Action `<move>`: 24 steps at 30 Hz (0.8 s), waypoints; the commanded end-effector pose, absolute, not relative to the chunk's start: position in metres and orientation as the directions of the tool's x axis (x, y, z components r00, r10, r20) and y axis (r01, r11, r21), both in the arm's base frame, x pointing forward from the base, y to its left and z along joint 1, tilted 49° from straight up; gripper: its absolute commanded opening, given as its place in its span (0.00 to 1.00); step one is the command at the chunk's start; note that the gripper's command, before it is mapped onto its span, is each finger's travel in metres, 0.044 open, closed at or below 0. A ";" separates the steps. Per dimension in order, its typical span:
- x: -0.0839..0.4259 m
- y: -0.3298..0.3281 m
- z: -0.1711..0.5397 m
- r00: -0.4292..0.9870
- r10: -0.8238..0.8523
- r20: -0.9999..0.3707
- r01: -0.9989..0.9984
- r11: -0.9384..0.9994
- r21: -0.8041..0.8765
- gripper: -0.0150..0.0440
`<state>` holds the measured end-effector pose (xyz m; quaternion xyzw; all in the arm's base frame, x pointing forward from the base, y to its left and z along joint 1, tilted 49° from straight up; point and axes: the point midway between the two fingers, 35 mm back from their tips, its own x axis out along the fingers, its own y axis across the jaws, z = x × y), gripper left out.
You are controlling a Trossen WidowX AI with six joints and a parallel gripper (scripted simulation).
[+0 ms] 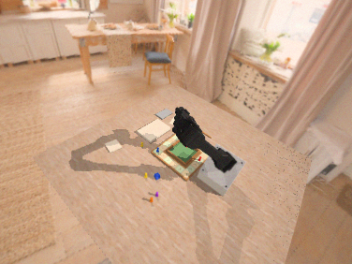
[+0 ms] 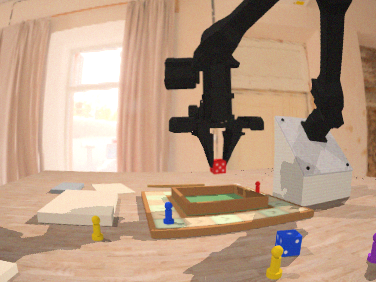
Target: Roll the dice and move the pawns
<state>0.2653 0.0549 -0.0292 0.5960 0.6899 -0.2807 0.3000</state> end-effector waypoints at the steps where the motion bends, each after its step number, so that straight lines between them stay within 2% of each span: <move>1: 0.261 0.058 -0.032 -0.136 0.556 -0.820 0.986 0.153 -0.060 0.25; 10: 0.257 0.058 -0.038 -0.125 0.293 -0.948 0.985 0.150 -0.084 0.25; 19: 0.257 0.058 -0.039 -0.014 0.032 -0.999 0.994 0.109 -0.011 0.25; 24: 0.259 0.058 -0.035 0.011 -0.006 -1.000 0.995 0.102 0.010 0.25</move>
